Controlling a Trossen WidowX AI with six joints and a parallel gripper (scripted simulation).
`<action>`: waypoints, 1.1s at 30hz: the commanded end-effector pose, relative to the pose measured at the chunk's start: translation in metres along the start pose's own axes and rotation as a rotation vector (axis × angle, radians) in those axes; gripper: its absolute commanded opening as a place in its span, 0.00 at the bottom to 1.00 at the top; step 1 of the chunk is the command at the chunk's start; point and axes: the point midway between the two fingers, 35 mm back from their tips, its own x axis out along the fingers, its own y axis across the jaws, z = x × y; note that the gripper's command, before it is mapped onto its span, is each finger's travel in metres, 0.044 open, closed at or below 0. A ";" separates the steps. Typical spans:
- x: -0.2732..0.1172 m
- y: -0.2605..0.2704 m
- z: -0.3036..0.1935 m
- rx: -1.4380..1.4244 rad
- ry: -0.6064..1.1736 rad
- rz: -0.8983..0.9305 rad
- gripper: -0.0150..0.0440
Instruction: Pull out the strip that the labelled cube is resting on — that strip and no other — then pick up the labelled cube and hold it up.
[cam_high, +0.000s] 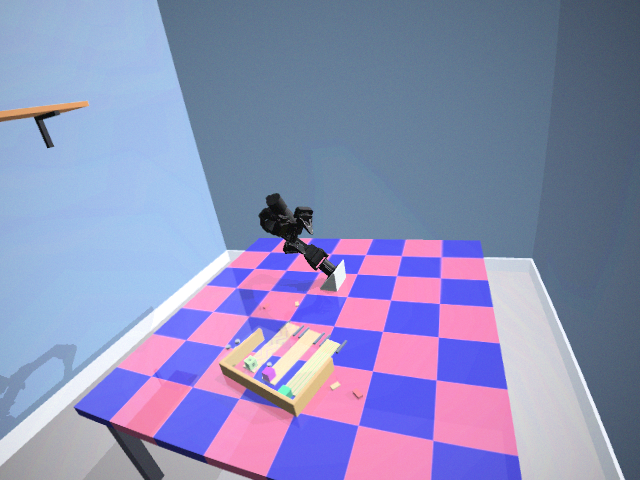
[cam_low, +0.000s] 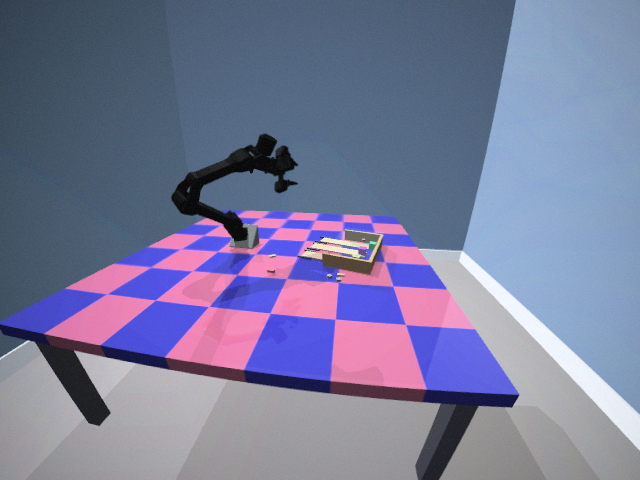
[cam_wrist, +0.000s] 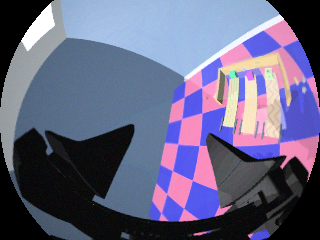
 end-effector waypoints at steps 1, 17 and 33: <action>0.031 -0.032 0.002 -0.199 -0.090 -0.183 0.93; 0.061 -0.118 0.004 -0.765 -0.189 -0.790 0.93; 0.065 -0.122 0.007 -0.746 -0.160 -0.801 0.84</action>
